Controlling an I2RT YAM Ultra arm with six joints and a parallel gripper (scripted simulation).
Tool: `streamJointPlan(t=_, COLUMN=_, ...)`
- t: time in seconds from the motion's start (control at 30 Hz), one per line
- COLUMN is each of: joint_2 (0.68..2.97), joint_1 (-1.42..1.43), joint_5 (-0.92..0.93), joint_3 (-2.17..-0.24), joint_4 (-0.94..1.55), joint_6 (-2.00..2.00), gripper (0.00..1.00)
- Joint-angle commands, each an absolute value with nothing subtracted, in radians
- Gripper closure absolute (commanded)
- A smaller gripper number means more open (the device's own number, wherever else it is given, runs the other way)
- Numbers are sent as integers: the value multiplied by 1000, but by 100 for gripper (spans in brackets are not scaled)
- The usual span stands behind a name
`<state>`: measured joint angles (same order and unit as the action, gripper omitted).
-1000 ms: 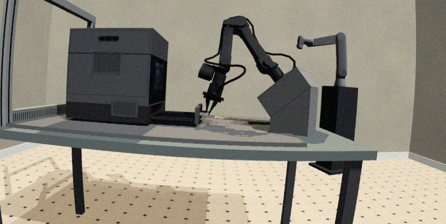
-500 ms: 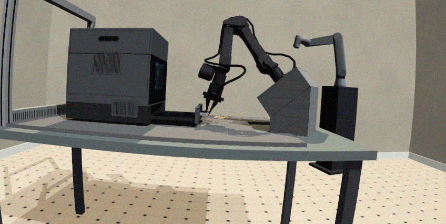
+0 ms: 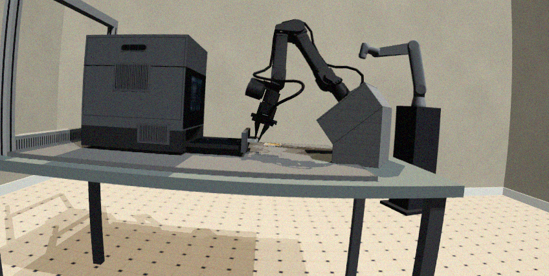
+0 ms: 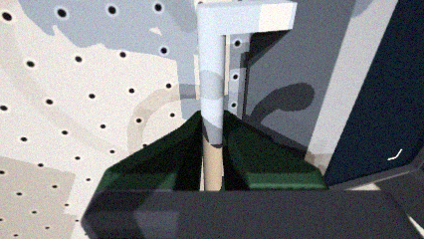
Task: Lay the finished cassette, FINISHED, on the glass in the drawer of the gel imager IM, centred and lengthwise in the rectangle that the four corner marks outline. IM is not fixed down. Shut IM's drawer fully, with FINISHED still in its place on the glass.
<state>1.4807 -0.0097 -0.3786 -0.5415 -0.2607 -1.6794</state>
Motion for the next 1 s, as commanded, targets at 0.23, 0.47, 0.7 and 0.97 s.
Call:
streamJointPlan(t=0.23, joint_2=1449, joint_1=0, joint_5=-380, joint_3=-513, joint_4=-230, joint_6=-1666, gripper=100)
streamJointPlan(t=0.47, joint_2=1449, joint_1=0, joint_5=-380, joint_3=-513, joint_4=-230, joint_6=-1666, gripper=100)
streamJointPlan(t=0.7, joint_2=1449, joint_1=0, joint_5=-380, joint_3=-513, joint_4=-230, joint_6=-1666, gripper=100)
streamJointPlan(t=0.97, joint_2=1444, joint_1=0, joint_5=-380, joint_3=-492, joint_4=-245, joint_6=-1666, gripper=100)
